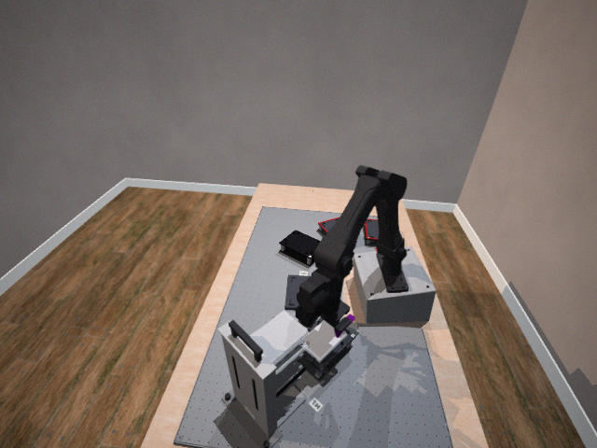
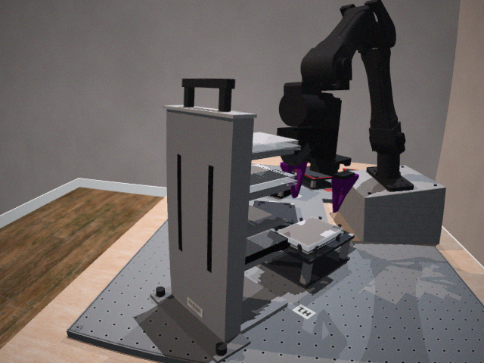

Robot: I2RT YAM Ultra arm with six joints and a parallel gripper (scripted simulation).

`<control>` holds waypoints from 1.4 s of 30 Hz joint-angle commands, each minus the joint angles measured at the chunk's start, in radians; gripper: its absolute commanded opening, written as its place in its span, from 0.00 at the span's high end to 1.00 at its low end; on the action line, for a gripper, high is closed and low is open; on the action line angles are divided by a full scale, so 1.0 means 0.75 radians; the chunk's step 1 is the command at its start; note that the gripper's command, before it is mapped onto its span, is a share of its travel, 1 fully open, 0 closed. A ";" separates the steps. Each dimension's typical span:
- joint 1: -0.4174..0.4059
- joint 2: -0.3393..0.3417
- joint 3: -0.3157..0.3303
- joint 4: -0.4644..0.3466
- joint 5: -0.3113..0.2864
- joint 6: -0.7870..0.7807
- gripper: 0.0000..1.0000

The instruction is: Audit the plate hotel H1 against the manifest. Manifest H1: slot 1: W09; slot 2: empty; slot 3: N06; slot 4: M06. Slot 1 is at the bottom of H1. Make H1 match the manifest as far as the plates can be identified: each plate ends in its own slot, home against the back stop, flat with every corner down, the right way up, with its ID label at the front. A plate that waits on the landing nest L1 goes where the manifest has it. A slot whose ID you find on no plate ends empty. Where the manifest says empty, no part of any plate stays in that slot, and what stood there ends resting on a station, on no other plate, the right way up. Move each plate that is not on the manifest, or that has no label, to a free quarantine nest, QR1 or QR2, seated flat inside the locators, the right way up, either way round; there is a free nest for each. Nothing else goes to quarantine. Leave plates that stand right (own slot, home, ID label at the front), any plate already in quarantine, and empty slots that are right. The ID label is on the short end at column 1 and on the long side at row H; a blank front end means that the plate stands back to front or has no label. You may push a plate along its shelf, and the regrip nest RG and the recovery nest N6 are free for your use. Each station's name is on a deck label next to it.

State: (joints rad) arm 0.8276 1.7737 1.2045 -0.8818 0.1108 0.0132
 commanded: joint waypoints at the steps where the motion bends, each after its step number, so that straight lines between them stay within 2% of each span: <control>1: 0.000 -0.005 0.004 0.000 -0.001 0.003 0.00; 42: -0.022 0.123 -0.113 0.248 -0.004 -0.019 0.00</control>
State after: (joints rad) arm 0.8104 1.8706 1.1168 -0.7200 0.1085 0.0029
